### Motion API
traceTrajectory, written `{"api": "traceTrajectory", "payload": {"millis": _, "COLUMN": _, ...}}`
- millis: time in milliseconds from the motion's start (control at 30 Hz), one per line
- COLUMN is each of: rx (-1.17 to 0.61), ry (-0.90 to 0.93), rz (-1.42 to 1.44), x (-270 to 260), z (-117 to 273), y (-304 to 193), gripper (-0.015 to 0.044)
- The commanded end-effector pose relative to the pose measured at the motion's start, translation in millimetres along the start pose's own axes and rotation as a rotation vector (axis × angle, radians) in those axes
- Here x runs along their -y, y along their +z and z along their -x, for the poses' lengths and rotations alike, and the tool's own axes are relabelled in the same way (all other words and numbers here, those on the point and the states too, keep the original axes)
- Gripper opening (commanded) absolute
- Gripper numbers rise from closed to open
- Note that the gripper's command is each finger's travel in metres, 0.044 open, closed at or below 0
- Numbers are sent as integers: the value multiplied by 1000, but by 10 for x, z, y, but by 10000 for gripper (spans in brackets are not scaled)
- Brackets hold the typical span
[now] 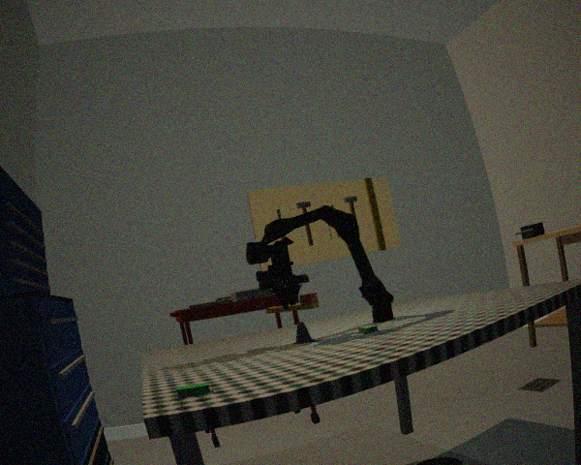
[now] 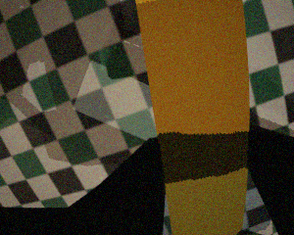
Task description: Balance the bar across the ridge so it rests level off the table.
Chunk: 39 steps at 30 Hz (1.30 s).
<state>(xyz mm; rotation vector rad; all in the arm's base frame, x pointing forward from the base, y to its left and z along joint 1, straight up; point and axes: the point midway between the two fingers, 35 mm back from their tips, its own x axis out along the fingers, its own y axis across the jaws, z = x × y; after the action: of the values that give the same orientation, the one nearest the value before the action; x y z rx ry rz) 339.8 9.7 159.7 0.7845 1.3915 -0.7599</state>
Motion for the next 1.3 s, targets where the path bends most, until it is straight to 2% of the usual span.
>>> {"api": "traceTrajectory", "payload": {"millis": 0, "rx": -7, "ry": -3, "rz": -5, "x": -3, "z": -73, "y": -8, "gripper": 0}}
{"api": "traceTrajectory", "payload": {"millis": 567, "rx": -7, "ry": -3, "rz": -7, "x": 36, "z": -336, "y": -13, "gripper": 0}}
{"api": "traceTrajectory", "payload": {"millis": 1267, "rx": -7, "ry": -3, "rz": -7, "x": 39, "z": -368, "y": -14, "gripper": 0}}
